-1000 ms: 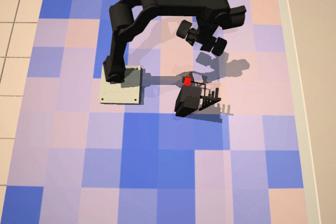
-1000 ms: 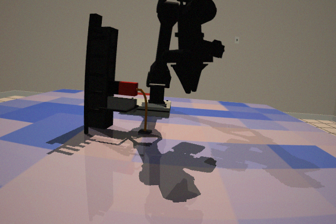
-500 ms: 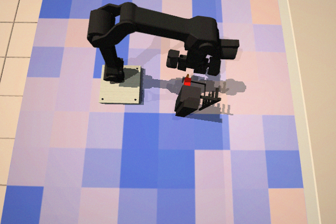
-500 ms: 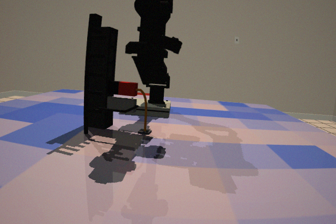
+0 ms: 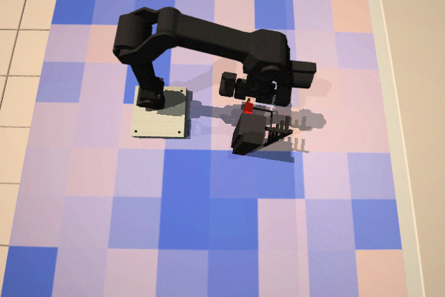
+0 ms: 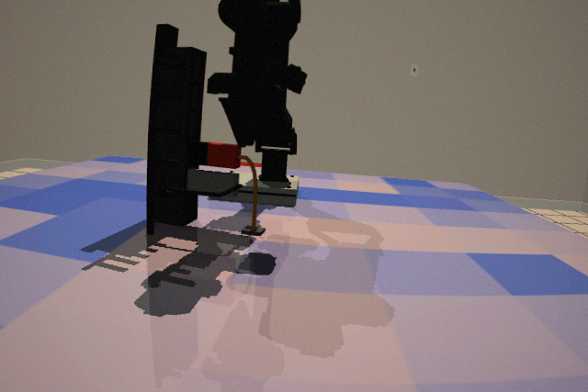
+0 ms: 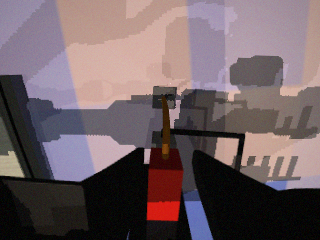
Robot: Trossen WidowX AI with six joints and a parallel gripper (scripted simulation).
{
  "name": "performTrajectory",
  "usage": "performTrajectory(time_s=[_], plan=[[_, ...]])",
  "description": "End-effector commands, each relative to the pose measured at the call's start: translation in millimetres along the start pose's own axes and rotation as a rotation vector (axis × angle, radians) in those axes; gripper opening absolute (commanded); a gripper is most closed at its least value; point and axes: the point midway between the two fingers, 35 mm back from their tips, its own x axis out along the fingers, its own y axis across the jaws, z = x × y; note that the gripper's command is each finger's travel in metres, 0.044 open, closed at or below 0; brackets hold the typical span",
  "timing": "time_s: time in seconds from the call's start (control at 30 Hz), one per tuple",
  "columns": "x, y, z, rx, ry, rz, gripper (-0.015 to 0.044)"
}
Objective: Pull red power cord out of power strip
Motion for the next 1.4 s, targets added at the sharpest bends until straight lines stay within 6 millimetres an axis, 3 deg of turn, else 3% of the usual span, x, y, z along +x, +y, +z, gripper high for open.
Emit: performTrajectory(time_s=[0.0,0.37,0.83,0.97,1.37], plan=[[0,0,-7,-0.004,0.005,-0.002,0.0160],[0,1,-23,-0.004,0.007,-0.002,0.0160],[12,1,-24,-0.004,0.007,-0.002,0.0160],[10,1,-23,0.000,0.002,-0.002,0.0055],[10,0,-20,0.000,0.002,-0.002,0.0000]])
